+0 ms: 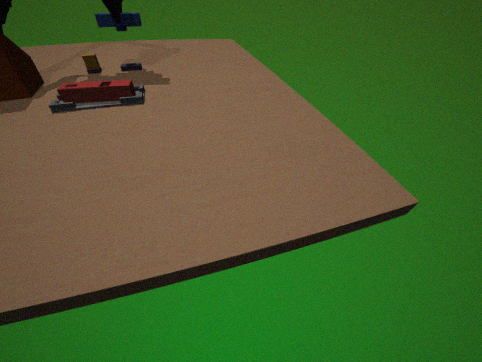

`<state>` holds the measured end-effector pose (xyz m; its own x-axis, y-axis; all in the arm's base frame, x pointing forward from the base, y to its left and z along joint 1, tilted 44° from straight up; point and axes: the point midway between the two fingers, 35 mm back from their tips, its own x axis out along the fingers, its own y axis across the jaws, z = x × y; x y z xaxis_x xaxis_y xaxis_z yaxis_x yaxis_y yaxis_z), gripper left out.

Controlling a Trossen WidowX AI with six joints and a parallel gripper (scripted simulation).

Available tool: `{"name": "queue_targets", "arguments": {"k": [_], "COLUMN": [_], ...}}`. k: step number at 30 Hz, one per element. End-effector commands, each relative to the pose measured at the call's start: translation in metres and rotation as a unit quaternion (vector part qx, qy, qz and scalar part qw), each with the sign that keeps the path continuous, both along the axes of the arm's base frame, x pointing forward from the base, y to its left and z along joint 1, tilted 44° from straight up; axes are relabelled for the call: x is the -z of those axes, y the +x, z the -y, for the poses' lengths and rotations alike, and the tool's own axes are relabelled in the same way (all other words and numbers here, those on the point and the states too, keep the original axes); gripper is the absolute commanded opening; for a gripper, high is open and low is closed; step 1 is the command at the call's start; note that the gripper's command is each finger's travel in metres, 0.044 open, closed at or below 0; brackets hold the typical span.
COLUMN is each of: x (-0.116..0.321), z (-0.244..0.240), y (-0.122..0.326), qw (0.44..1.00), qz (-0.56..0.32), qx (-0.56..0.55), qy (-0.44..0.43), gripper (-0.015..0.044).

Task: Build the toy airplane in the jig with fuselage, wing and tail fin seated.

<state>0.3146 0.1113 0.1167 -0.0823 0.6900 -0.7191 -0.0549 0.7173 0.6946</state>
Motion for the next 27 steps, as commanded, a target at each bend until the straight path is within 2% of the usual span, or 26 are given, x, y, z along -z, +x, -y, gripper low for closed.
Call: {"name": "queue_targets", "arguments": {"k": [1,27], "x": [0.002,0.067], "z": [0.005,0.058], "y": [0.002,0.018], "qw": [1.000,0.974], "qz": [0.013,0.160], "qx": [-0.012,-0.163], "qy": [0.002,0.006], "gripper": [0.0000,0.0000]}}
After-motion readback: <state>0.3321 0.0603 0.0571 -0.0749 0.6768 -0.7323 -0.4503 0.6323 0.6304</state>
